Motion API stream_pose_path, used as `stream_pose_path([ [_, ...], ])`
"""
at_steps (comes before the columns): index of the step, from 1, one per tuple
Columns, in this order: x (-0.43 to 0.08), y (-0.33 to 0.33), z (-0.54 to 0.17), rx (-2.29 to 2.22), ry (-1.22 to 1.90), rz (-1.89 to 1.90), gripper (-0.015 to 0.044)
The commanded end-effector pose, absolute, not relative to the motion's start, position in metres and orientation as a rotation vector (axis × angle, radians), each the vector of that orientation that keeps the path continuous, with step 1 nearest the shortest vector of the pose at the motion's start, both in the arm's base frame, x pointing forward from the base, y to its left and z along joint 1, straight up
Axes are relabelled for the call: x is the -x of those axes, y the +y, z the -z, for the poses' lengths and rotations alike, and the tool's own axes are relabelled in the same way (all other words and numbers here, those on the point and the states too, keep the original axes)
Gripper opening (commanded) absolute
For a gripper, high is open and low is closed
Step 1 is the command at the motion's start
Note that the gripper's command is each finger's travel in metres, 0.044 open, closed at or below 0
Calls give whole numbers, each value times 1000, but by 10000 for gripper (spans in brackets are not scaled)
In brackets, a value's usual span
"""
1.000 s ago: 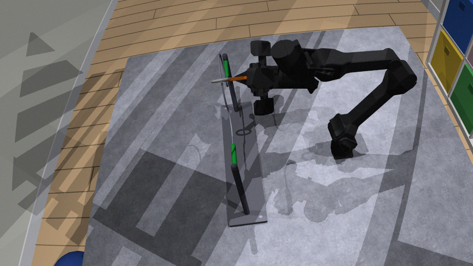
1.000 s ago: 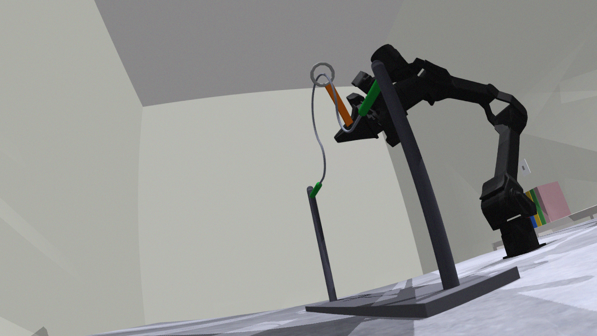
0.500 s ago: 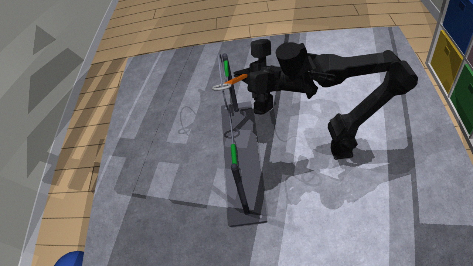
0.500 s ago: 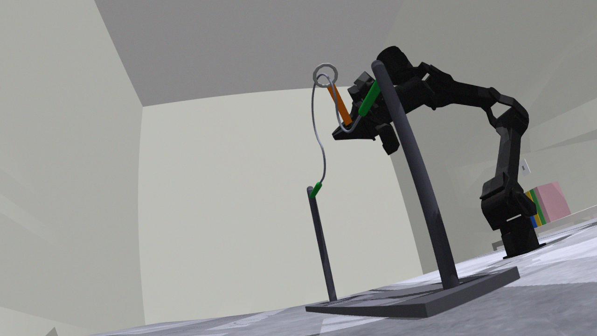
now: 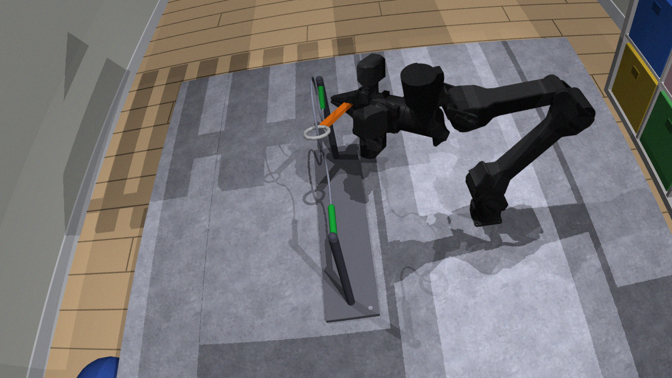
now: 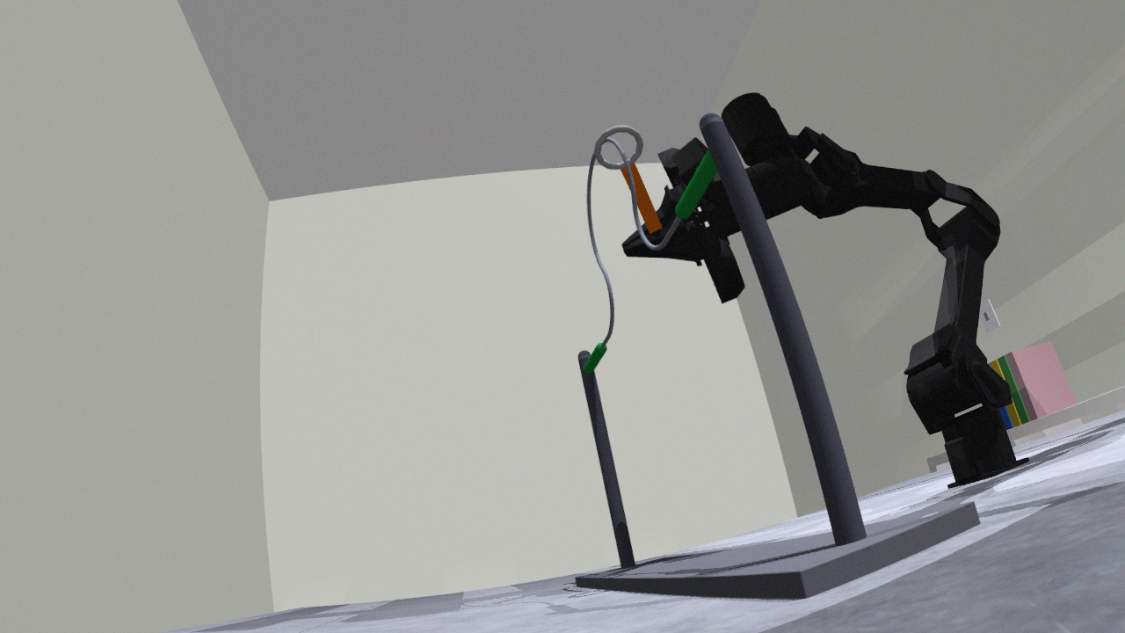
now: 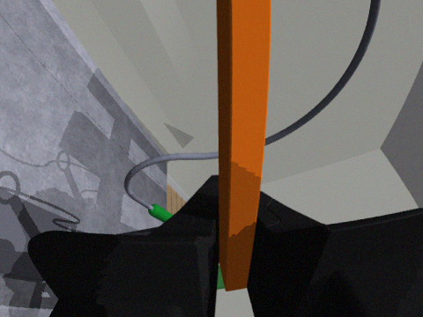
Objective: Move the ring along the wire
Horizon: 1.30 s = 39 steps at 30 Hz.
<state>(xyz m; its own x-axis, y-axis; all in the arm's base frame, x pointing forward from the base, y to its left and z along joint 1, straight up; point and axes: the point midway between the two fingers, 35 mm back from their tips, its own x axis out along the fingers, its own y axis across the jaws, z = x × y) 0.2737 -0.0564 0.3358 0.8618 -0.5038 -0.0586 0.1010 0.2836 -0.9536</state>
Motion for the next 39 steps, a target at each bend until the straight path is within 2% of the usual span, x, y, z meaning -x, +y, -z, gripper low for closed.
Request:
stream_pose_path([
  [1, -272, -58, -337, 1272, 376, 437, -150],
  [39, -272, -59, -357, 1785, 248, 582, -150],
])
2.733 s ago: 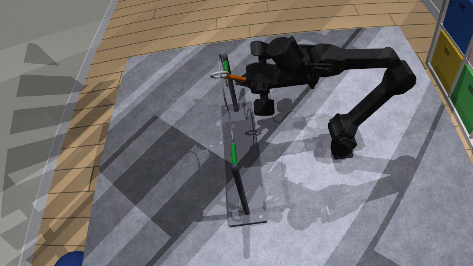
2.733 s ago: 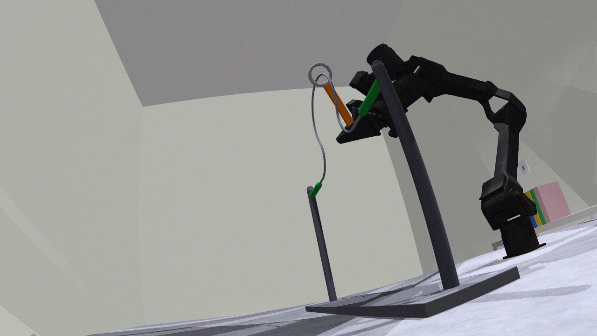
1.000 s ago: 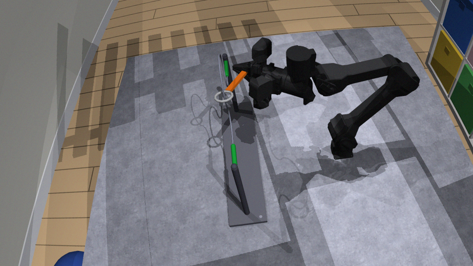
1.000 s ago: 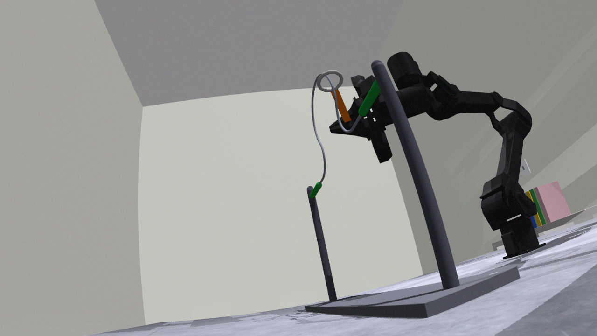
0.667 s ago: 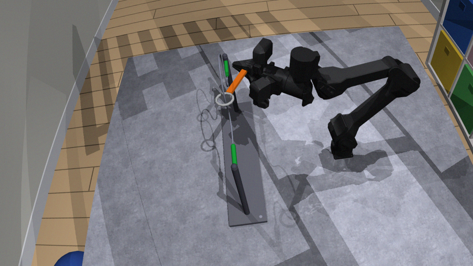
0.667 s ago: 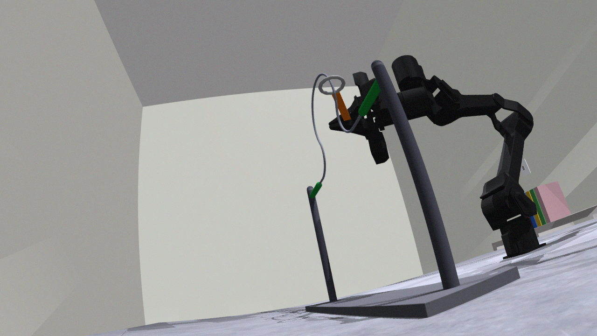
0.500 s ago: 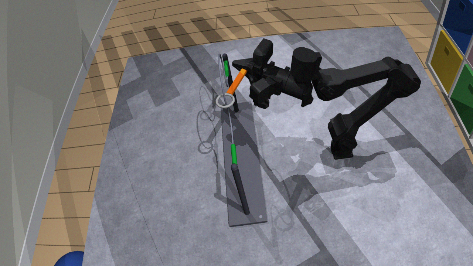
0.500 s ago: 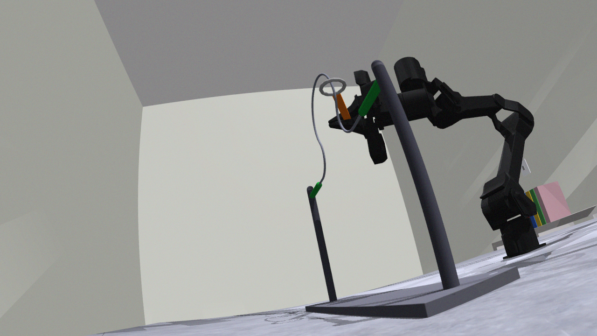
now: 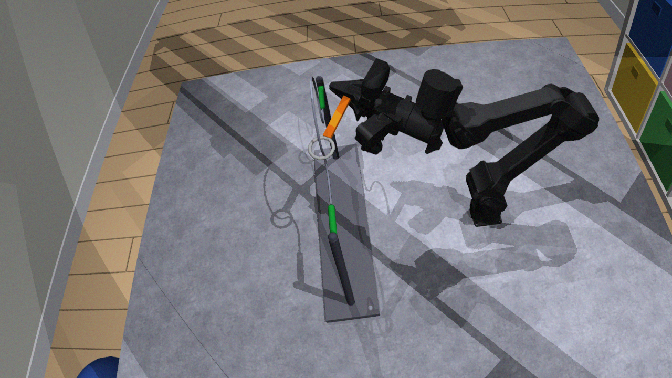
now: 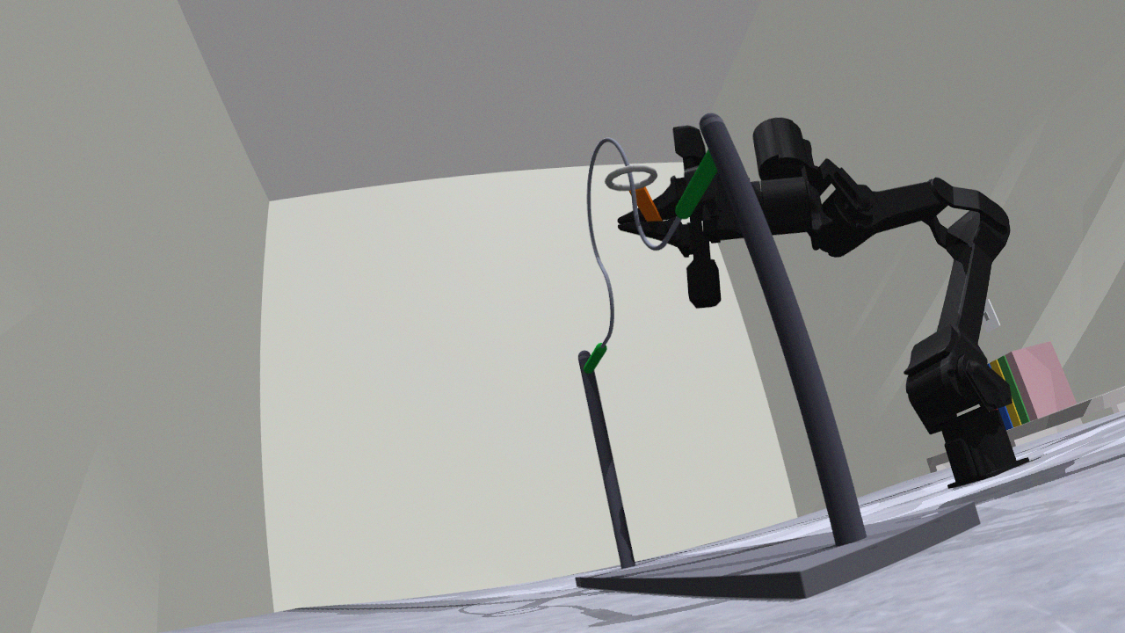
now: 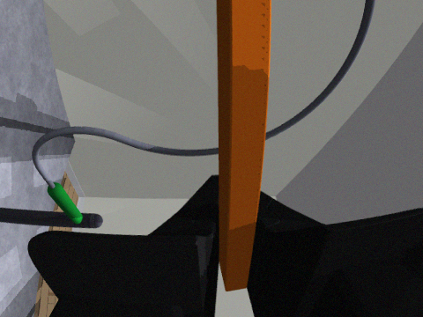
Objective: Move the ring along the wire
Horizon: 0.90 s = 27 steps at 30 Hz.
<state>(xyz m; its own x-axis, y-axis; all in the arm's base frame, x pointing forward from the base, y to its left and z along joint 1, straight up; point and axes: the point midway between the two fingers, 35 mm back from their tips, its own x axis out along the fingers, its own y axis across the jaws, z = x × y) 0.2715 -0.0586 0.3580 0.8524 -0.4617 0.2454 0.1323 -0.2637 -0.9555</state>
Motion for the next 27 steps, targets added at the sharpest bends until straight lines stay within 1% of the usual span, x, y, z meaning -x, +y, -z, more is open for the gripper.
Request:
stream_pose_path([
  [1, -272, -59, -357, 1796, 245, 585, -150],
  [15, -272, -62, -352, 1864, 226, 605, -150],
  [27, -273, -70, -329, 1758, 256, 576, -150],
])
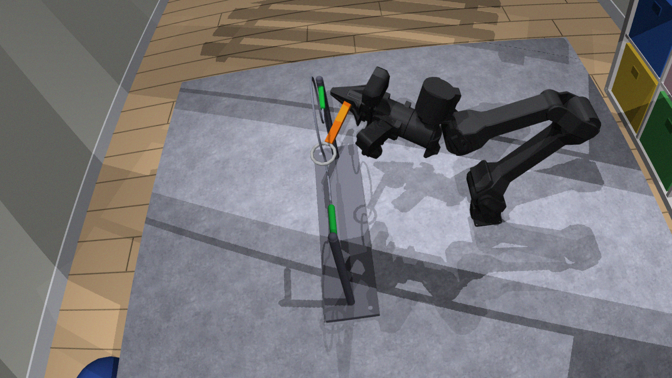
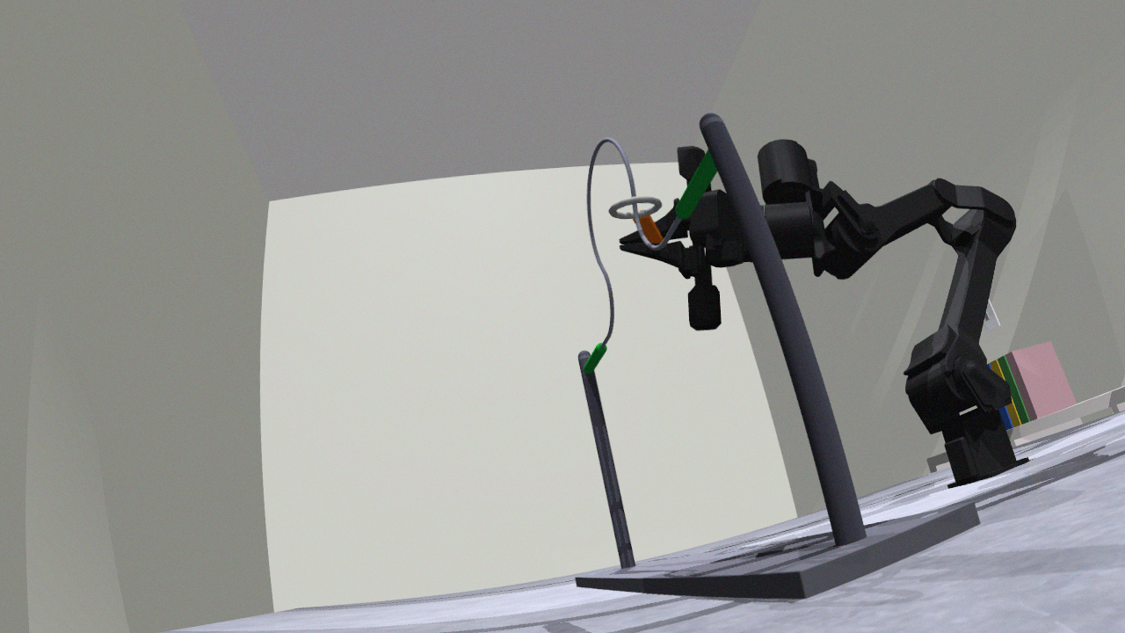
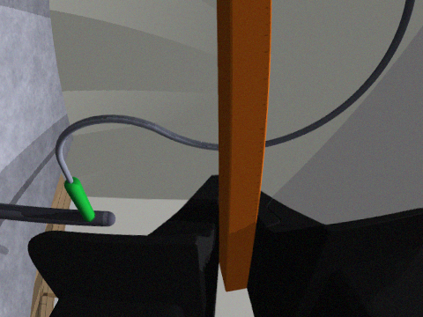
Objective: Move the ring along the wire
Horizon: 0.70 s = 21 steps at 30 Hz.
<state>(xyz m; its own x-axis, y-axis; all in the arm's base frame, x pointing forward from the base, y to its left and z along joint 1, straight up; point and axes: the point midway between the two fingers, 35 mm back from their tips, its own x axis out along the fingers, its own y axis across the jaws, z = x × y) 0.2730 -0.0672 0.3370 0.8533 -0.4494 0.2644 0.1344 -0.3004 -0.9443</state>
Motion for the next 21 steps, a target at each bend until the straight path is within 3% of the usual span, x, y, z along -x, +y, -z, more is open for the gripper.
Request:
stream_pose_path([
  [1, -273, -70, -327, 1747, 259, 573, -150],
  [21, -274, -70, -261, 1324, 365, 453, -150],
])
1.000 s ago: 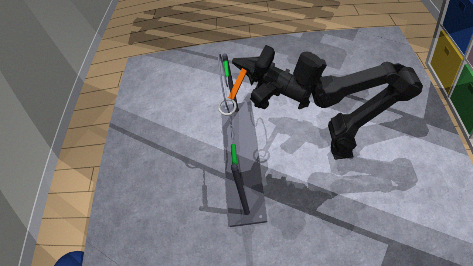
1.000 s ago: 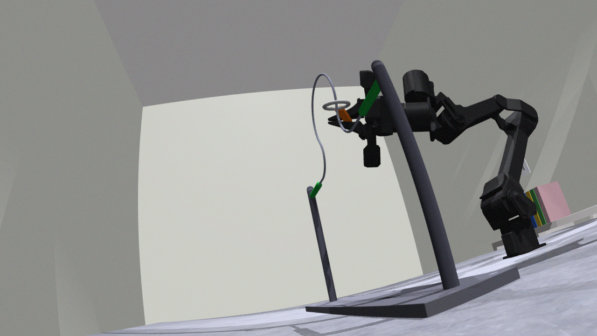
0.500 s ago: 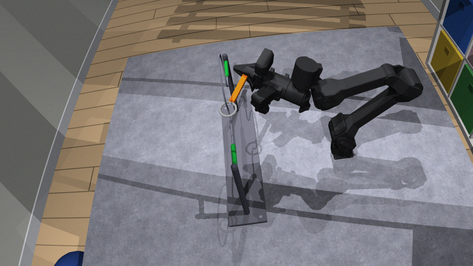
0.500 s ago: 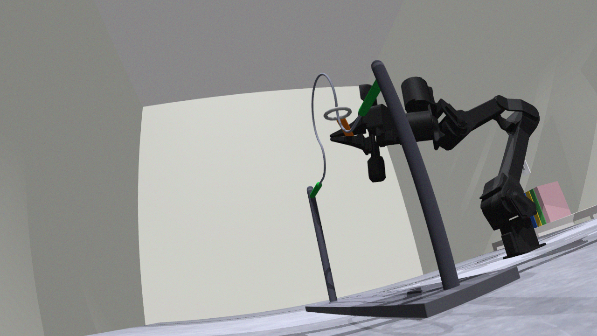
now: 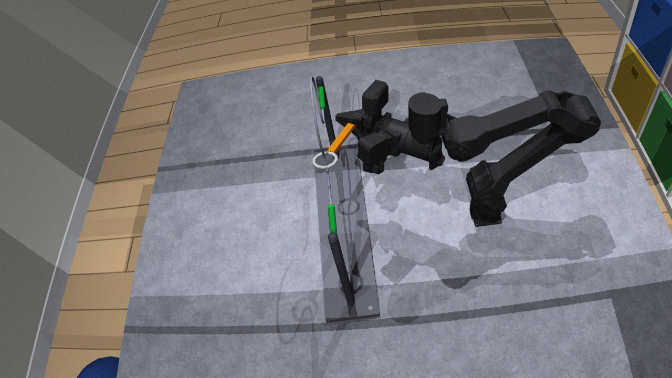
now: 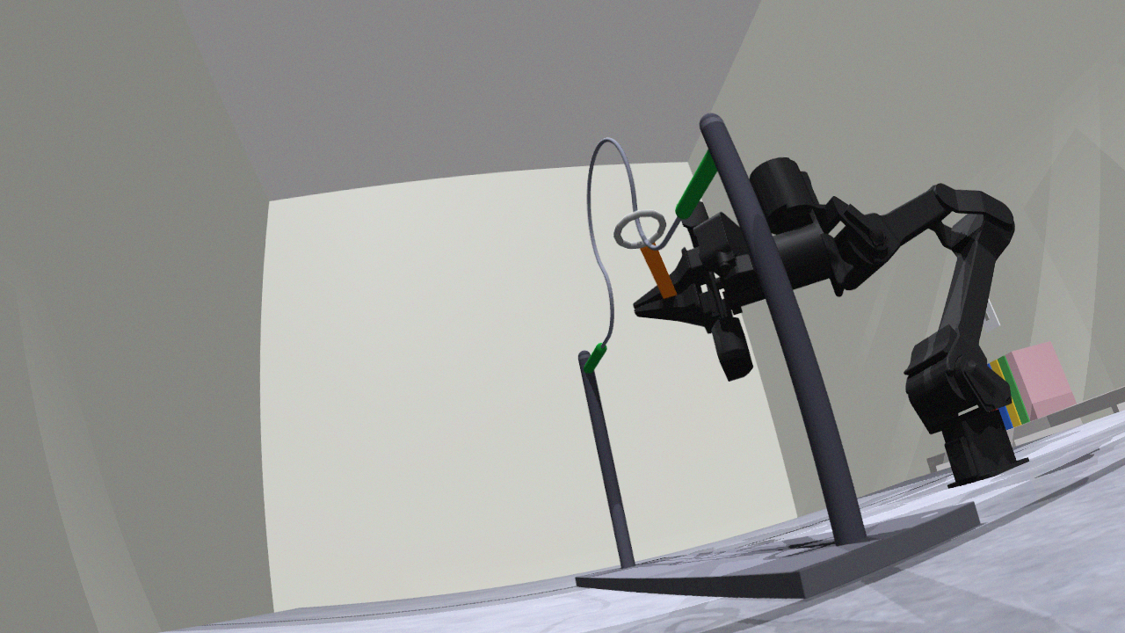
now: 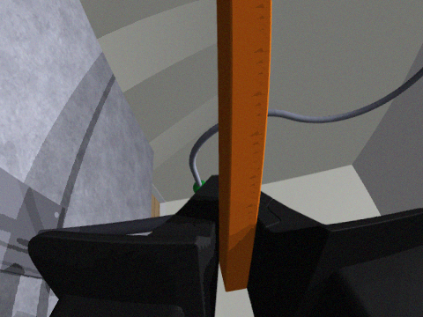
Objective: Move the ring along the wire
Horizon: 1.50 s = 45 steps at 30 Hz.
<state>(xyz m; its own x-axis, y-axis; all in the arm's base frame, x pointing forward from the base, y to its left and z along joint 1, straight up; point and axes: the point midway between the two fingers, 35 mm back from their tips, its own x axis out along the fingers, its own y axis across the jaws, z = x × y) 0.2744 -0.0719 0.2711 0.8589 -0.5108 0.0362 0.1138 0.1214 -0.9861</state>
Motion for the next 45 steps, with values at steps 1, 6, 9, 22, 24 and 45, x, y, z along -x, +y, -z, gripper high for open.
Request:
stream_pose_path([
  [1, -274, -69, -257, 1301, 370, 446, -150],
  [6, -274, -63, -240, 1181, 396, 411, -150],
  [9, -274, -59, -229, 1108, 410, 390, -150],
  [22, -278, -33, -190, 800, 426, 285, -150],
  [24, -281, -29, -183, 754, 403, 260, -150],
  [45, -281, 35, -148, 290, 444, 136, -150],
])
